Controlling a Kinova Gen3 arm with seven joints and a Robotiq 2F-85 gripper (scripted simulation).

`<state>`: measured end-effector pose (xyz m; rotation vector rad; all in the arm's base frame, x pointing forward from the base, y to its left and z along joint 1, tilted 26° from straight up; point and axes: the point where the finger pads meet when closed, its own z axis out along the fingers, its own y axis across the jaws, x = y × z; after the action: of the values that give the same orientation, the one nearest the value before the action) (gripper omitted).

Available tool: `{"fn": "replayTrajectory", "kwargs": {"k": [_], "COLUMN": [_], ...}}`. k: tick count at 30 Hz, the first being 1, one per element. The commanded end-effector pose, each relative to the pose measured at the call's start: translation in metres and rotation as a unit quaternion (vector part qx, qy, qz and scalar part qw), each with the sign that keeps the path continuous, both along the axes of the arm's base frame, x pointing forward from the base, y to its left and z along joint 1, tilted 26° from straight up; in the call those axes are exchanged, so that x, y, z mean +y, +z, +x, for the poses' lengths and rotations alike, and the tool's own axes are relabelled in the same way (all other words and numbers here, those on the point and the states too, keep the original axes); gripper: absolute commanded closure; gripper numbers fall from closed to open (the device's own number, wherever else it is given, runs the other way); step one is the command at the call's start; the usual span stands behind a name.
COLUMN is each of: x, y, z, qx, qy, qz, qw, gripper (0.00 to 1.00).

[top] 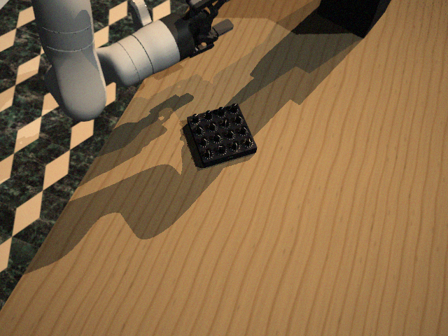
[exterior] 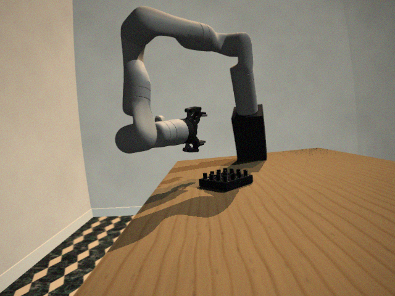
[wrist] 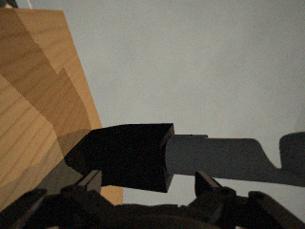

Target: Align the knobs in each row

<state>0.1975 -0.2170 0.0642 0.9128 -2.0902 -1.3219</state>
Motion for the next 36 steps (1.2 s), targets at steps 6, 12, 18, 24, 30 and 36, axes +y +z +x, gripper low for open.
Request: {"fn": "replayTrajectory", "kwargs": {"k": [6,12,18,24,30,36], "x": [-0.0003,-0.0003,-0.0007,-0.0001,0.0022,0.0037], "y": [0.0006,0.0006,0.0018,0.0012,0.0013,0.0020], "z": [0.0000,0.0000,0.0001,0.0013,0.0047,0.0085], "qx": [0.000,0.000,0.000,0.001,0.001,0.001], "qy": [0.000,0.000,0.000,-0.002,-0.003,-0.003], "qz": [0.000,0.000,-0.001,-0.006,-0.016,-0.028], "qw": [1.000,1.000,1.000,1.000,1.000,1.000], "gripper": [0.00,0.00,0.00,0.00,0.00,0.00]}}
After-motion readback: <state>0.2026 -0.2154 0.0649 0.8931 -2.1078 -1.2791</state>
